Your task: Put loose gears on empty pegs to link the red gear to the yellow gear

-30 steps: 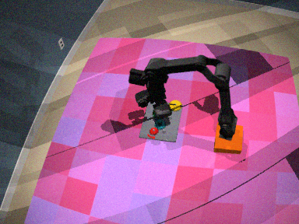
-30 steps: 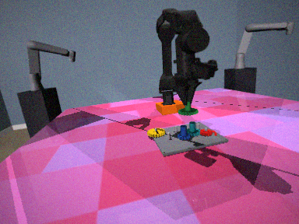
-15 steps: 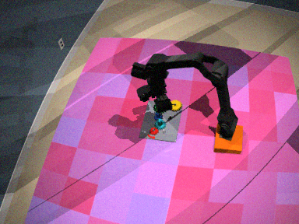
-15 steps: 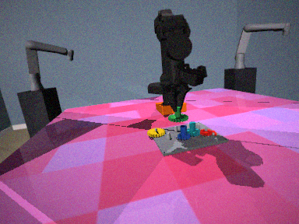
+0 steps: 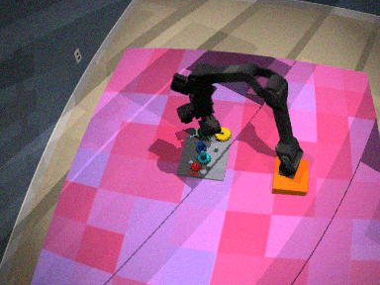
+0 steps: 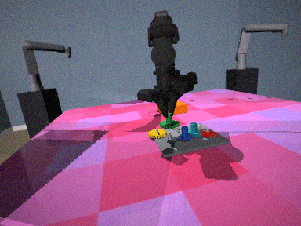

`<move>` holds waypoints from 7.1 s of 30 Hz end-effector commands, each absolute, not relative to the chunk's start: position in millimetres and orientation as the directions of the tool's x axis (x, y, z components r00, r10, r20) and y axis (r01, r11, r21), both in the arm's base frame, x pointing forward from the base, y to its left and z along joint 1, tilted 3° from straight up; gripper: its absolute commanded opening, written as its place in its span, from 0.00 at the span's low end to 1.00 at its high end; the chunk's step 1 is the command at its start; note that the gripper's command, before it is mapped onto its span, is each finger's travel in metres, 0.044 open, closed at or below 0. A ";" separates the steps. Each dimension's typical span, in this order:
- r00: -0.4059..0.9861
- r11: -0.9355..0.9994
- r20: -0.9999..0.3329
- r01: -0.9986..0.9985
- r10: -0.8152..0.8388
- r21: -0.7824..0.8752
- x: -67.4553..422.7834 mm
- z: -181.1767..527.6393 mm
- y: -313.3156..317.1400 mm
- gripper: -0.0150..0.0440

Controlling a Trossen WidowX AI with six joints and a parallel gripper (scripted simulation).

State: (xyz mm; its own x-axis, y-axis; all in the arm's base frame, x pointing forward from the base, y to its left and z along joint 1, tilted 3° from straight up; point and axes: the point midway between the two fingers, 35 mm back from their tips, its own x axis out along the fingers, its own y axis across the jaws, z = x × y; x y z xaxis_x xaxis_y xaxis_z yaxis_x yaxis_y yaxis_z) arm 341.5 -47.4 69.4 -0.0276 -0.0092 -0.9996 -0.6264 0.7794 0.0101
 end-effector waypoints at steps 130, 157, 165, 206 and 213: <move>-0.024 0.090 -1.000 -0.996 -0.012 0.023 339.9 112.0 -47.3 0.85; -0.024 0.090 -1.000 -0.996 -0.012 0.023 339.9 112.0 -47.3 1.00; -0.024 0.090 -1.000 -0.996 -0.012 0.023 339.9 112.0 -47.3 1.00; -0.041 0.087 -0.999 -0.995 0.021 0.043 160.4 159.9 276.0 1.00; -0.041 0.089 -0.999 -0.995 0.020 0.043 158.2 160.2 277.1 1.00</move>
